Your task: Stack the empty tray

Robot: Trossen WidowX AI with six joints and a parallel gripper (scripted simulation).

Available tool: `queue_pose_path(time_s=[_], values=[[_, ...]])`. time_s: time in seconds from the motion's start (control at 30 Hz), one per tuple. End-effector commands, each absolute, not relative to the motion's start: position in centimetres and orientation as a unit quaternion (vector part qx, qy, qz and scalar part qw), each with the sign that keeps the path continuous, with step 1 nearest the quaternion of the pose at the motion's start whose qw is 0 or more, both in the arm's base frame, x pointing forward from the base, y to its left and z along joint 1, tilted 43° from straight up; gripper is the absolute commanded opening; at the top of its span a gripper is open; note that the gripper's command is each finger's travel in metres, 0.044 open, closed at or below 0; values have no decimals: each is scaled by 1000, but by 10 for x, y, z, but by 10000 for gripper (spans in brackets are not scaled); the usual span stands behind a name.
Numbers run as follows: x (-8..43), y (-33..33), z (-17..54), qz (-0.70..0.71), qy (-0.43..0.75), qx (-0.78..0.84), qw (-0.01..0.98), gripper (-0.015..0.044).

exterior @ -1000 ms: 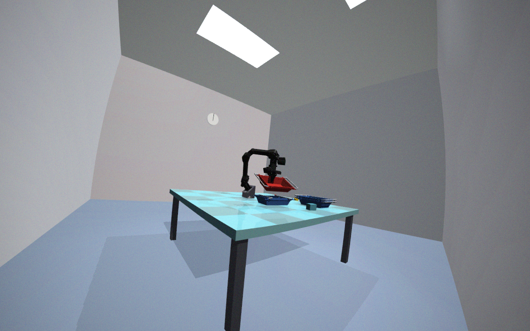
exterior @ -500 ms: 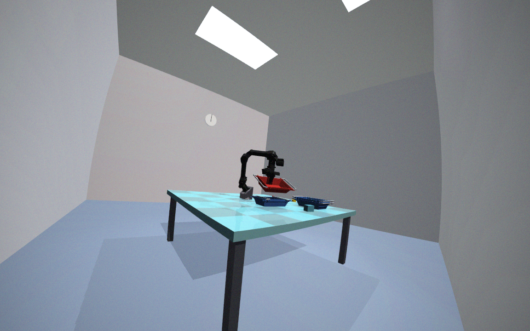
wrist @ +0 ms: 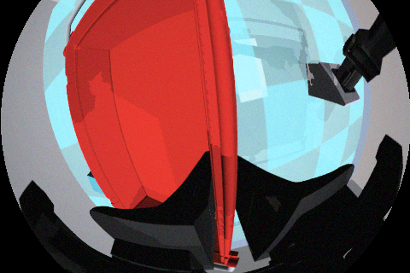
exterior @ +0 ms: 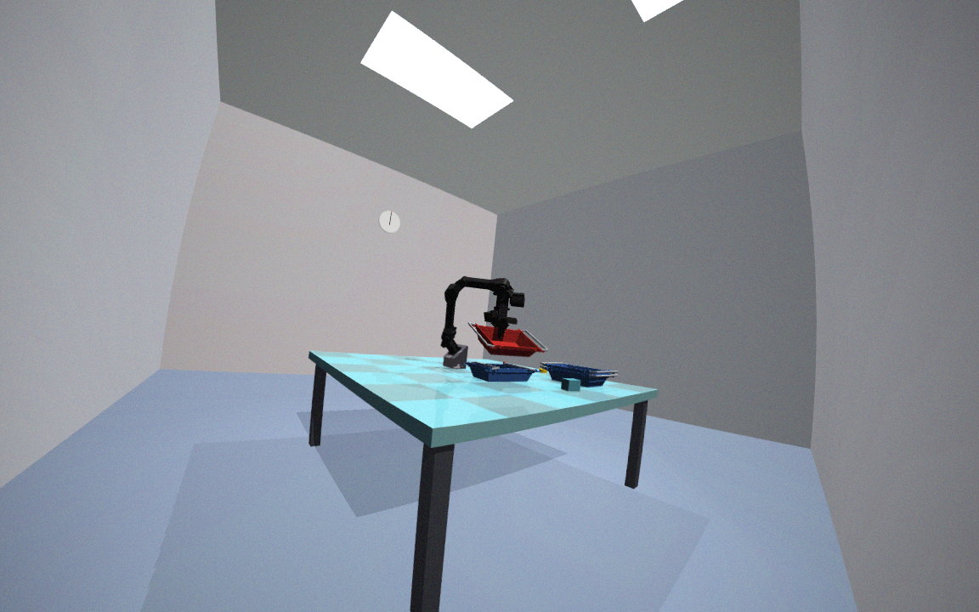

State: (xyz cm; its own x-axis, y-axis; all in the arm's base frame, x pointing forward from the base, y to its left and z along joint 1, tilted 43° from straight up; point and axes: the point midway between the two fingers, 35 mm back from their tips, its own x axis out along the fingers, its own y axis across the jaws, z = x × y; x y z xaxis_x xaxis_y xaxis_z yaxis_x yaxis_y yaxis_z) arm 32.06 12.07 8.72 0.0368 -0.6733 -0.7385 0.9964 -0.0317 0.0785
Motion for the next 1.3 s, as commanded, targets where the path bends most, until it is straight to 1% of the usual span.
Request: queue_pose_path(time_s=[0.0, 0.6, 1.27], values=[[321, 124, 89, -640, 256, 316, 652, 0], [322, 123, 87, -640, 256, 316, 652, 0], [324, 104, 66, -640, 256, 316, 652, 0]])
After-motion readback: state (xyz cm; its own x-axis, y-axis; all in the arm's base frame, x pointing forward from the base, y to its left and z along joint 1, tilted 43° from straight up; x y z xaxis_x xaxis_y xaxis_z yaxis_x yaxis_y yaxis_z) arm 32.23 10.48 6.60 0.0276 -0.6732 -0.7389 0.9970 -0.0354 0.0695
